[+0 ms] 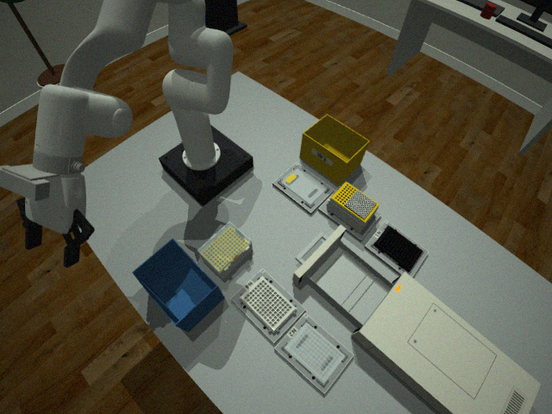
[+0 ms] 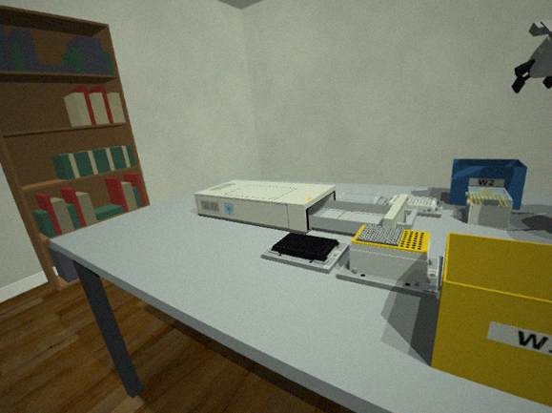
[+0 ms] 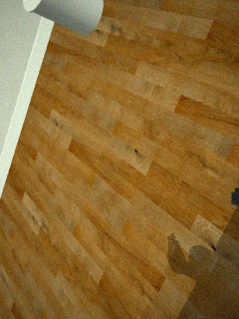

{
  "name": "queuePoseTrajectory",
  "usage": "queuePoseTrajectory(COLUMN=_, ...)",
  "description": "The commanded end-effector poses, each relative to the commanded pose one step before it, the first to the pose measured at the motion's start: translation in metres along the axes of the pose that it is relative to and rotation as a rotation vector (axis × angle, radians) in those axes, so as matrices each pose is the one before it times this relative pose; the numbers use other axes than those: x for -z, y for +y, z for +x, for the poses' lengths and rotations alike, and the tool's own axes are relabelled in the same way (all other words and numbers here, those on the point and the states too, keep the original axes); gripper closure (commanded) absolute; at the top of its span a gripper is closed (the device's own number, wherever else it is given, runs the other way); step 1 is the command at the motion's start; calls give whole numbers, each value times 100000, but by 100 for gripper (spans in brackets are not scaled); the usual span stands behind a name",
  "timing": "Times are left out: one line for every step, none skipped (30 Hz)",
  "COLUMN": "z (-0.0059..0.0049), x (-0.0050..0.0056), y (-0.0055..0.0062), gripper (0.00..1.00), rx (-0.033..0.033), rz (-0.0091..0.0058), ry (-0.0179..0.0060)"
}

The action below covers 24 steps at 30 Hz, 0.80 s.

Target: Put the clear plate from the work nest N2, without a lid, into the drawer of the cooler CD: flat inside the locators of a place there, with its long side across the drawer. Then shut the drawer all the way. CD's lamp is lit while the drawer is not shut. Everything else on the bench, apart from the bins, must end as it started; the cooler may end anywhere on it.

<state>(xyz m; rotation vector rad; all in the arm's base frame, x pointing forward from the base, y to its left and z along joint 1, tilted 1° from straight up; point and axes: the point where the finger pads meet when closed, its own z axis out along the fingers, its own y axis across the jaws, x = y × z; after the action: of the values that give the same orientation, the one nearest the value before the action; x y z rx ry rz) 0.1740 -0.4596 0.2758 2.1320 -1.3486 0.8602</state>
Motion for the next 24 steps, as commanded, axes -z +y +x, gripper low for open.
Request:
queuePoseTrajectory(z=165, x=69, y=14, gripper=0, rx=-3, rz=-28, ry=351)
queuePoseTrajectory(z=0, x=0, y=0, gripper=0, rx=0, rz=0, ry=0)
queuePoseTrajectory(z=0, x=0, y=0, gripper=0, rx=0, rz=0, ry=0)
queuePoseTrajectory(z=0, x=0, y=0, gripper=0, rx=0, rz=0, ry=0)
queuePoseTrajectory(z=0, x=0, y=0, gripper=0, rx=0, rz=0, ry=0)
queuePoseTrajectory(z=0, x=0, y=0, gripper=0, rx=0, rz=0, ry=0)
queuePoseTrajectory(z=0, x=0, y=0, gripper=0, rx=0, rz=0, ry=0)
queuePoseTrajectory(z=0, x=0, y=0, gripper=0, rx=0, rz=0, ry=0)
queuePoseTrajectory(z=0, x=0, y=0, gripper=0, rx=0, rz=0, ry=0)
queuePoseTrajectory(z=0, x=0, y=0, gripper=0, rx=0, rz=0, ry=0)
queuePoseTrajectory(z=0, x=0, y=0, gripper=0, rx=0, rz=0, ry=0)
queuePoseTrajectory(z=0, x=0, y=0, gripper=0, rx=0, rz=0, ry=0)
queuePoseTrajectory(z=0, x=0, y=0, gripper=0, rx=0, rz=0, ry=0)
queuePoseTrajectory(z=0, x=0, y=0, gripper=0, rx=0, rz=0, ry=0)
queuePoseTrajectory(z=0, x=0, y=0, gripper=0, rx=0, rz=0, ry=0)
queuePoseTrajectory(z=0, x=0, y=0, gripper=0, rx=0, rz=0, ry=0)
queuePoseTrajectory(z=0, x=0, y=0, gripper=0, rx=0, rz=0, ry=0)
queuePoseTrajectory(z=-18, x=-13, y=-501, gripper=0, rx=1874, rz=2192, ry=-1670)
queuePoseTrajectory(z=-8, x=-24, y=-501, gripper=0, rx=1874, rz=2192, ry=-1670)
queuePoseTrajectory(z=1, x=-35, y=-500, gripper=0, rx=1800, rz=2105, ry=-1604)
queuePoseTrajectory(z=10, x=-45, y=-498, gripper=0, rx=-1, rz=1, ry=0)
queuePoseTrajectory(z=10, x=-45, y=-498, gripper=0, rx=-1, rz=1, ry=0)
queuePoseTrajectory(z=10, x=-45, y=-498, gripper=0, rx=-1, rz=1, ry=0)
queuePoseTrajectory(z=10, x=-45, y=-498, gripper=0, rx=-1, rz=1, ry=0)
